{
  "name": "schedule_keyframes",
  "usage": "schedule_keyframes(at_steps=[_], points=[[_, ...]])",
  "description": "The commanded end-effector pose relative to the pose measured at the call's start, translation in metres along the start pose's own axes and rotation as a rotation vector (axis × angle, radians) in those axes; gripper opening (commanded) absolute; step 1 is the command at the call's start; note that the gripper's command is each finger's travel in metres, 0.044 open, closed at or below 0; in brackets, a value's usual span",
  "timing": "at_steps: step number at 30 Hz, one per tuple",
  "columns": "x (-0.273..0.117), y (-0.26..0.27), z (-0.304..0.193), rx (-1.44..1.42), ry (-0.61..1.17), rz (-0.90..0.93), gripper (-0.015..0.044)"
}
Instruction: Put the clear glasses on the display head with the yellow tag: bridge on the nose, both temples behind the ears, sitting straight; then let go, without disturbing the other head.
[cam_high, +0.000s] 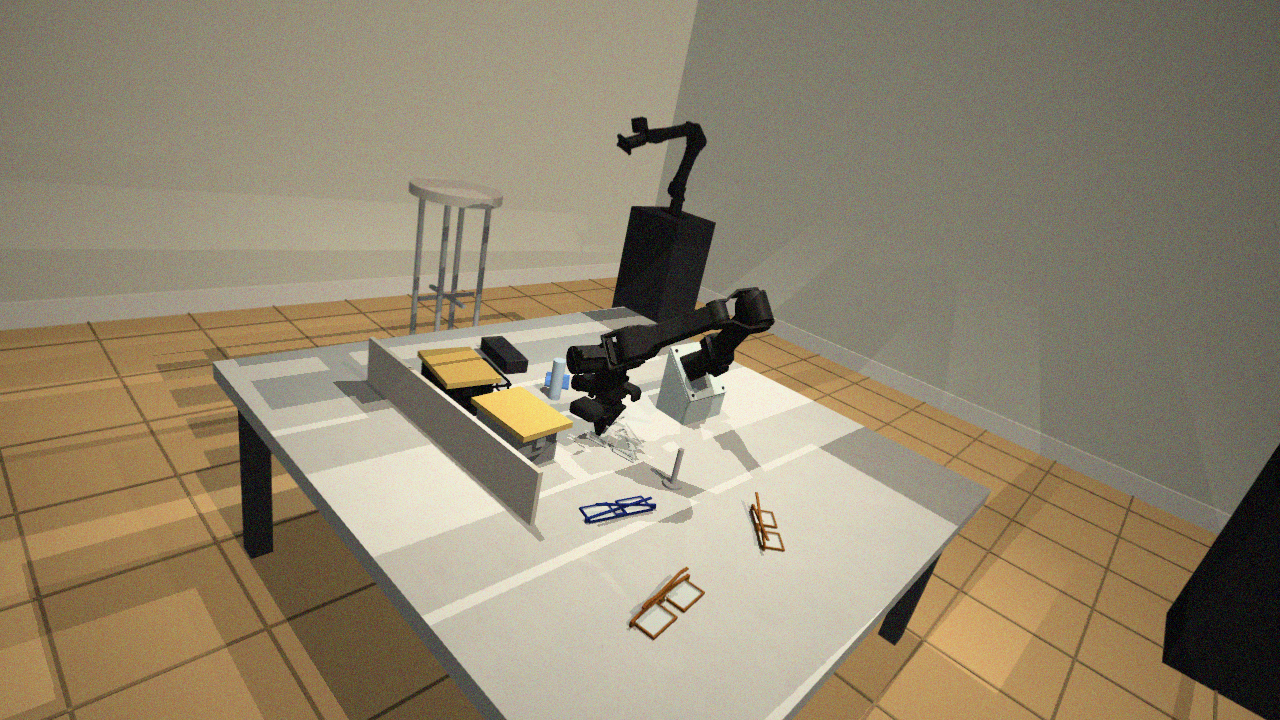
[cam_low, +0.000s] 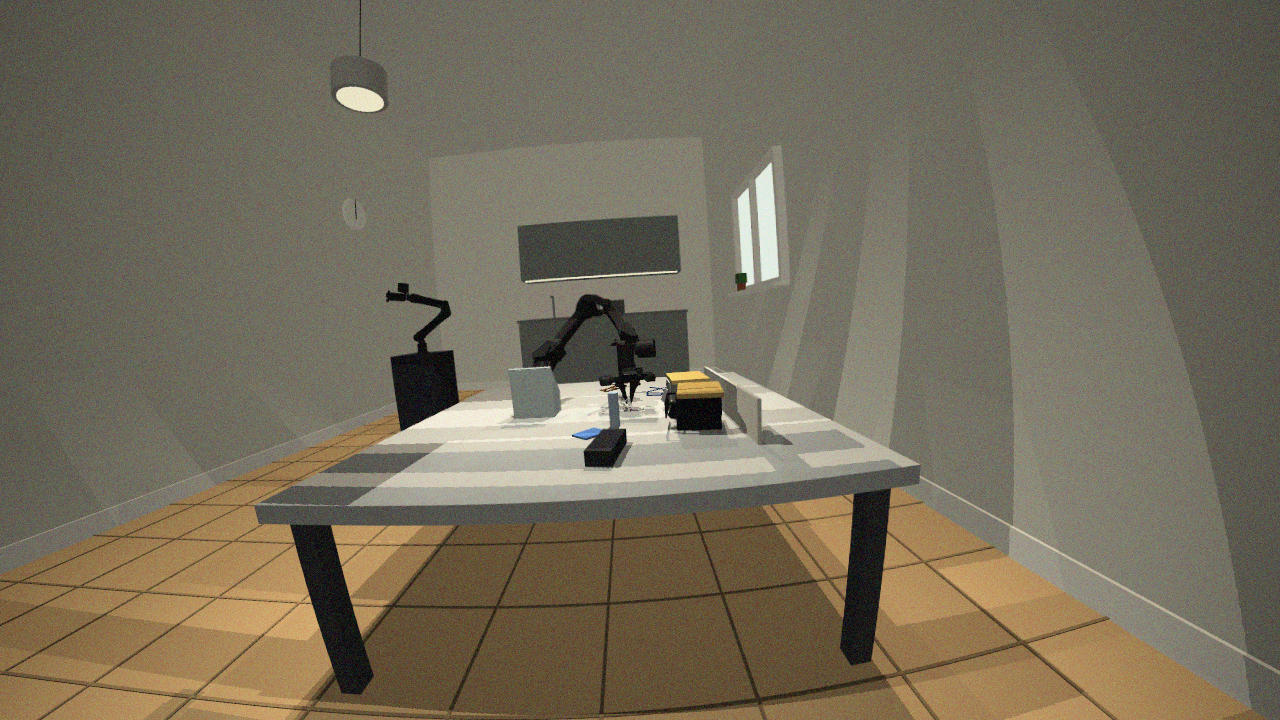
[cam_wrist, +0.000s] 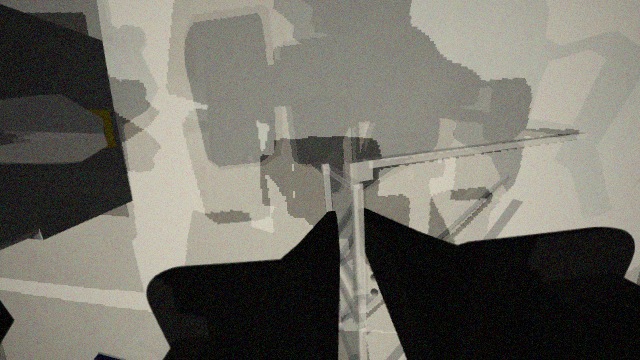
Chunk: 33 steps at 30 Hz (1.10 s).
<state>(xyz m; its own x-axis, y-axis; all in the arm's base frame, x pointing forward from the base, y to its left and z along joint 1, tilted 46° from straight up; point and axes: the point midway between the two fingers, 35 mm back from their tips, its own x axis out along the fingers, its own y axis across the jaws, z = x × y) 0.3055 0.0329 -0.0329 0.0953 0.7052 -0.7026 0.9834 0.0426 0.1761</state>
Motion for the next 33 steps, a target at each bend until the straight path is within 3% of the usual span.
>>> schedule_keyframes(at_steps=[1,6,14,29,33], points=[[0.0,0.0,0.0,0.0,0.0,0.0,0.0033],[0.0,0.0,0.0,0.0,0.0,0.0,0.0],[-0.006,0.001,0.001,0.0,-0.002,0.0,0.0],[-0.097,0.001,0.005,0.005,-0.002,0.0,0.0],[-0.101,0.001,0.005,0.011,-0.001,0.0,0.0]])
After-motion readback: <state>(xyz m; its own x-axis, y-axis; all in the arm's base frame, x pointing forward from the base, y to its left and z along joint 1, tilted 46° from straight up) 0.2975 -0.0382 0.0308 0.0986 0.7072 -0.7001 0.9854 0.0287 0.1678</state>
